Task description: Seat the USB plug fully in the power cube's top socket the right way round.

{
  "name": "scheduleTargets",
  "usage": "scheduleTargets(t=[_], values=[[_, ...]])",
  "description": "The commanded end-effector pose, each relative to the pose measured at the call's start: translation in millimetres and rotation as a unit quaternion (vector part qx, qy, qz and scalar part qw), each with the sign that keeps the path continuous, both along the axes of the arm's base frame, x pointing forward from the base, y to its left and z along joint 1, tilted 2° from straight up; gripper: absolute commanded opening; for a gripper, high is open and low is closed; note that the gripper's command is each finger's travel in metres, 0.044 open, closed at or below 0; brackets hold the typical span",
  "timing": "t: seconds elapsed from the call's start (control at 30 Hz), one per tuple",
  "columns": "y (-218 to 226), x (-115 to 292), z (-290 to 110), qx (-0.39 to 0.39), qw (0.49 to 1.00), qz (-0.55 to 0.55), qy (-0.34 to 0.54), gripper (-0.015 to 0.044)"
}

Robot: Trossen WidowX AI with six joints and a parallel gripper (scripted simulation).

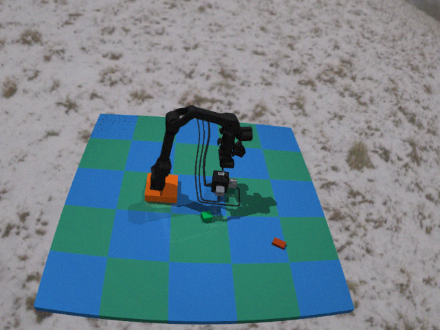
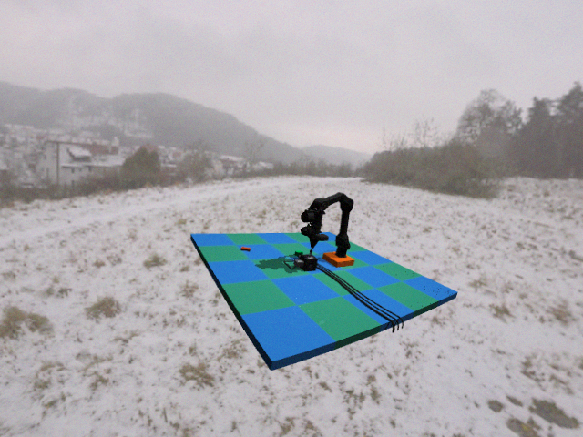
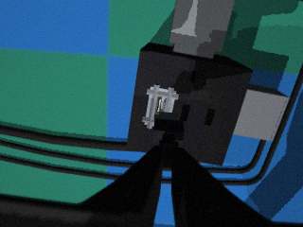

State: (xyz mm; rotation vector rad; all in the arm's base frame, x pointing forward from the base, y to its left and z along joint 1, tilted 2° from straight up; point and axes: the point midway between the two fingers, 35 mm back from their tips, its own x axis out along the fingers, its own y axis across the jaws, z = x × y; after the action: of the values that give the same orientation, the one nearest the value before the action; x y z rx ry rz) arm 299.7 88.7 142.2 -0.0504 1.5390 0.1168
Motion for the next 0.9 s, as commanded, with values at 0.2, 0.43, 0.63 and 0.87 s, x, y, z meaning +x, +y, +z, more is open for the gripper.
scheduleTargets(t=[0.2,0.43,0.63,0.87], values=[[0.0,0.2,-0.1,0.003,0.992,-0.123,0.005,0.0000],[0.0,0.2,-0.1,0.006,0.977,-0.213,0.009,0.0000],[0.0,0.2,-0.1,0.008,0.957,-0.289,0.012,0.0000],[0.0,0.2,-0.1,0.010,0.927,-0.375,0.016,0.0000]])
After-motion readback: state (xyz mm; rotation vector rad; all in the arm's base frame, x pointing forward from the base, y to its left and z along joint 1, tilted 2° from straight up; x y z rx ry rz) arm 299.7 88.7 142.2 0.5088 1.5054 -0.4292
